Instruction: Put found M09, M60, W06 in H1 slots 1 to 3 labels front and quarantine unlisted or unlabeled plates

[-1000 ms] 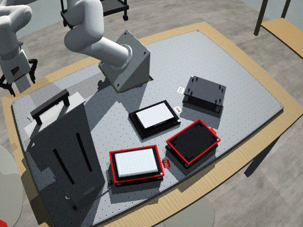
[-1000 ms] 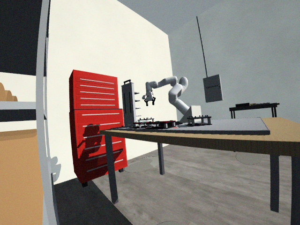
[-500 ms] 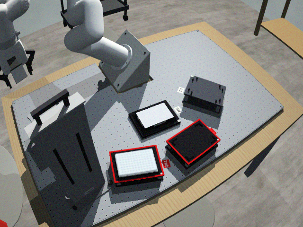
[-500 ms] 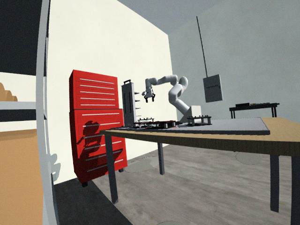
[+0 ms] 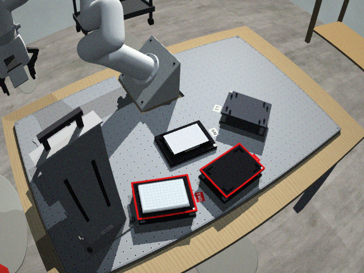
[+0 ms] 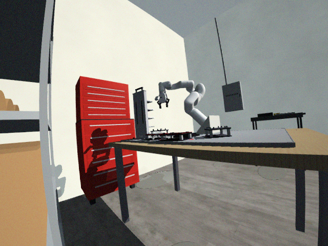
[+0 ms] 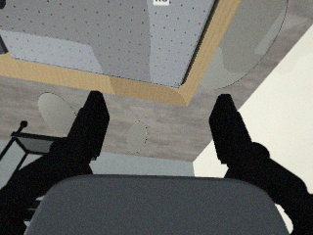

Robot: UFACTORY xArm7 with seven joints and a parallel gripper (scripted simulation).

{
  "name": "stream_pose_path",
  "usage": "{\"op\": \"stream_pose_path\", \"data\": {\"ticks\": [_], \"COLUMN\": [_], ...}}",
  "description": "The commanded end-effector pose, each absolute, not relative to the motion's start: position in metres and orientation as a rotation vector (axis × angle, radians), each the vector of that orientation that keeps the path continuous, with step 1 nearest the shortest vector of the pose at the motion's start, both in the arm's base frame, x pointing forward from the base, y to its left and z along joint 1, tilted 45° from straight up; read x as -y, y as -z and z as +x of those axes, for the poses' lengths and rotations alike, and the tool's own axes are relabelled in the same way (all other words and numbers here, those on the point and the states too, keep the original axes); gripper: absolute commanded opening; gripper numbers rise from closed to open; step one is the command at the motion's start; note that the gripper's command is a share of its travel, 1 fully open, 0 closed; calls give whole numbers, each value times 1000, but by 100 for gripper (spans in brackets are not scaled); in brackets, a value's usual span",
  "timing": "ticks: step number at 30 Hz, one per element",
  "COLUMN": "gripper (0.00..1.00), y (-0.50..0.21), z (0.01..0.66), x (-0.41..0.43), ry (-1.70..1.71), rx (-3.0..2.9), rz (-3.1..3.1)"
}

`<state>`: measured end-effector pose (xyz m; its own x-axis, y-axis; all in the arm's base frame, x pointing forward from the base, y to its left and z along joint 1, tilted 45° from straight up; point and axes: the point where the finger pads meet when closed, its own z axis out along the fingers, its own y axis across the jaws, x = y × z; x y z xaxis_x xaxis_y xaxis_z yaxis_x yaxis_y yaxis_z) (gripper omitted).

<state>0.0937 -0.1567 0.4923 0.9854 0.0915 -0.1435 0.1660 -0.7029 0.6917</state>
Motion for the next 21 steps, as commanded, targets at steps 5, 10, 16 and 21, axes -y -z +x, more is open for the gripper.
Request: {"op": "stream_pose_path", "data": {"ticks": [5, 10, 16, 21], "gripper": [100, 100, 100, 100], "y": [-510, -521, -535, -545], "z": [95, 95, 96, 97], "x": [140, 128, 114, 105], "ry": [125, 125, 125, 124], "rx": [-178, -178, -178, -178], "rz": [2352, 2352, 2352, 2352]}}
